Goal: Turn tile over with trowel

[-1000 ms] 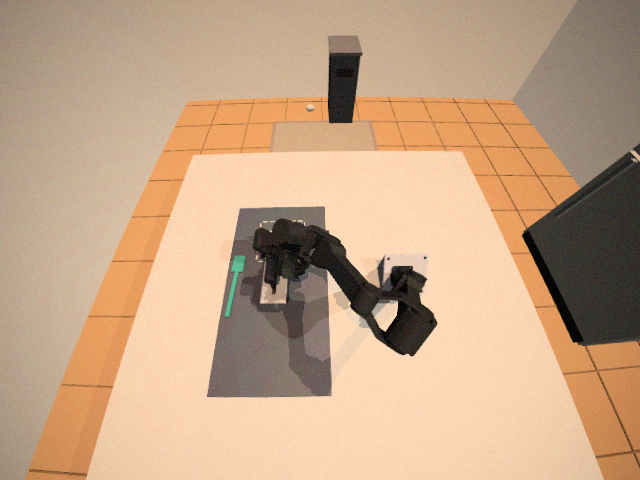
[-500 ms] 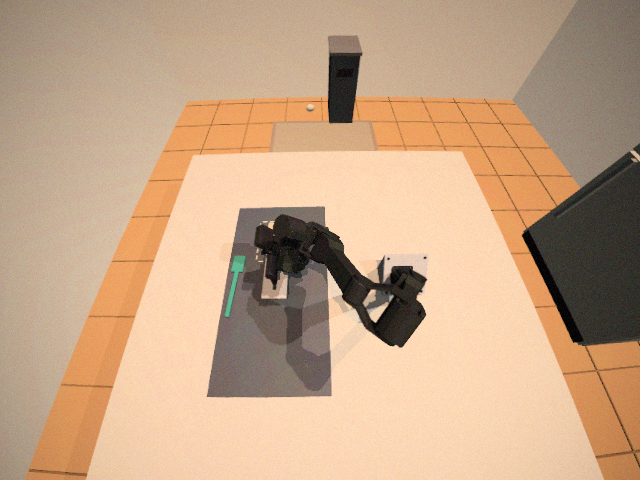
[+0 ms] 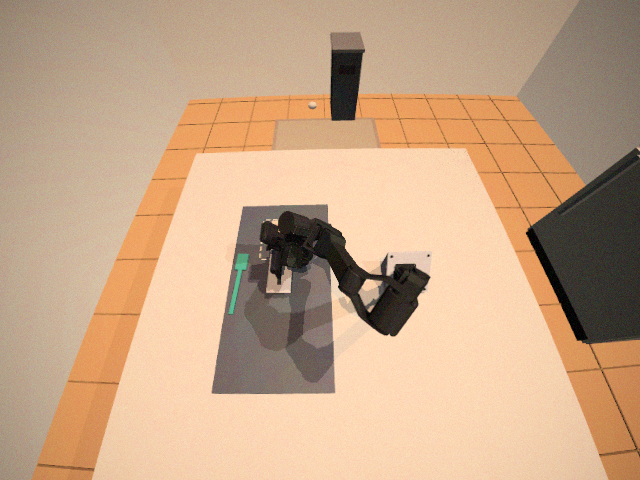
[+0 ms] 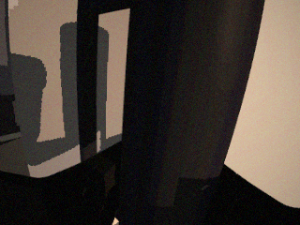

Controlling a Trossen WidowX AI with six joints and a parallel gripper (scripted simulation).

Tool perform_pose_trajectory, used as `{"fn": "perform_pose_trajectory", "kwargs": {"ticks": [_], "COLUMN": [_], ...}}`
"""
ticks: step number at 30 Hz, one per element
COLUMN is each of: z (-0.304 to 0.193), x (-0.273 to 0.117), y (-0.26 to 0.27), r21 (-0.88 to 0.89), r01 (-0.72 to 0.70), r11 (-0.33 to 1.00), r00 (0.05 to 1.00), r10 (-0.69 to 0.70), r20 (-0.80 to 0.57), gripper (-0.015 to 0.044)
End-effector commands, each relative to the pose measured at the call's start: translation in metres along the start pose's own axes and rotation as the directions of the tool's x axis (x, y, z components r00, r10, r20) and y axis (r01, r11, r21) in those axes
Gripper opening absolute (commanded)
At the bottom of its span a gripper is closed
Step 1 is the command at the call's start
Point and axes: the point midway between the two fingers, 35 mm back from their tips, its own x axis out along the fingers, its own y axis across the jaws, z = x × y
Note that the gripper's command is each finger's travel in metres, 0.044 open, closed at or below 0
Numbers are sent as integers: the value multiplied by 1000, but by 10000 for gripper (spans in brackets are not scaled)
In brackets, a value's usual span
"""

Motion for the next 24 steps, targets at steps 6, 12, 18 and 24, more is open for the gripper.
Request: {"fn": "perform_pose_trajectory", "kwargs": {"ticks": [6,12,18,24], "z": [37,64,89,90], "x": [-14,-25,-37,-37], "y": [-25,-37,-44,-44], "r21": [-9,-8,-7,-7], "r01": [11,11,11,11], "r11": [1000,1000,1000,1000], "r00": [1000,1000,1000,1000], "r10": [-11,-11,-11,-11], "r20": [1,1,2,2], "gripper": [0,0,0,0]}}
